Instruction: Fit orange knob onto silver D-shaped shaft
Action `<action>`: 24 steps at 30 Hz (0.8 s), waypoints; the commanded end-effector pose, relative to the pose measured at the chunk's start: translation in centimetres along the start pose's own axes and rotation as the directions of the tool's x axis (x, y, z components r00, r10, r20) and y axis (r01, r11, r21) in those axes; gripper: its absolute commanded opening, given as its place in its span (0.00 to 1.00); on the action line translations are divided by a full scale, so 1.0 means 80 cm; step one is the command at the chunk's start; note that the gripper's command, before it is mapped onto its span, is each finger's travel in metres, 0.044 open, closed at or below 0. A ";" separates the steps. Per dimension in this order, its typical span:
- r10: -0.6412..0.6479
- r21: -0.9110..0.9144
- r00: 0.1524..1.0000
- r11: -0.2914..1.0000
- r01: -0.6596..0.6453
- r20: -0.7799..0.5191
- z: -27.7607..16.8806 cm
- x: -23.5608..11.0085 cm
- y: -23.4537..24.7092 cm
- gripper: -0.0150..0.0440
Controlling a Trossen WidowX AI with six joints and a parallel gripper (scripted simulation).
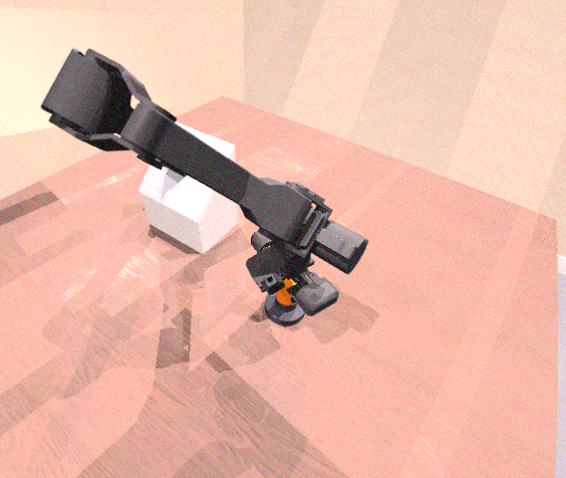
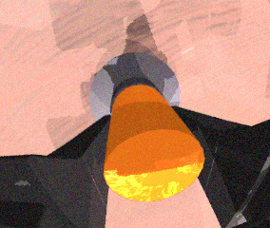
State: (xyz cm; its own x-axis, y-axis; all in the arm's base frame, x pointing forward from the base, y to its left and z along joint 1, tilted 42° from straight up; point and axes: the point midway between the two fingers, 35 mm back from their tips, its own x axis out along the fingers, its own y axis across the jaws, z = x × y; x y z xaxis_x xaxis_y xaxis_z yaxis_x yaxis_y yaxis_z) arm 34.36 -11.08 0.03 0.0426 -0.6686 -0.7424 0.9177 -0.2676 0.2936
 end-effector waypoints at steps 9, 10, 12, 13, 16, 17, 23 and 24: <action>0.001 -0.001 1.000 1.000 -0.001 0.000 0.000 -0.001 0.000 0.79; 0.001 -0.001 1.000 1.000 -0.001 0.000 0.000 -0.001 0.000 0.83; 0.001 -0.001 1.000 1.000 -0.001 0.000 0.000 -0.001 0.000 0.92; 0.001 -0.001 1.000 1.000 -0.001 0.000 0.000 -0.001 0.000 0.97; 0.001 -0.001 1.000 1.000 -0.001 0.000 0.000 -0.001 0.000 1.00; 0.001 -0.001 1.000 1.000 -0.001 0.000 0.000 -0.001 0.000 1.00; -0.001 -0.001 1.000 1.000 0.001 -0.005 -0.004 -0.035 0.003 1.00; -0.001 -0.001 1.000 1.000 0.001 -0.006 -0.004 -0.060 0.003 1.00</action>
State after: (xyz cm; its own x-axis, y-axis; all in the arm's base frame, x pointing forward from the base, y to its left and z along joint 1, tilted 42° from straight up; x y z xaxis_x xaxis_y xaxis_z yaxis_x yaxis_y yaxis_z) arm 33.94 -10.23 0.78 0.0153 -0.6670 -0.7449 0.9220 -0.2789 0.2686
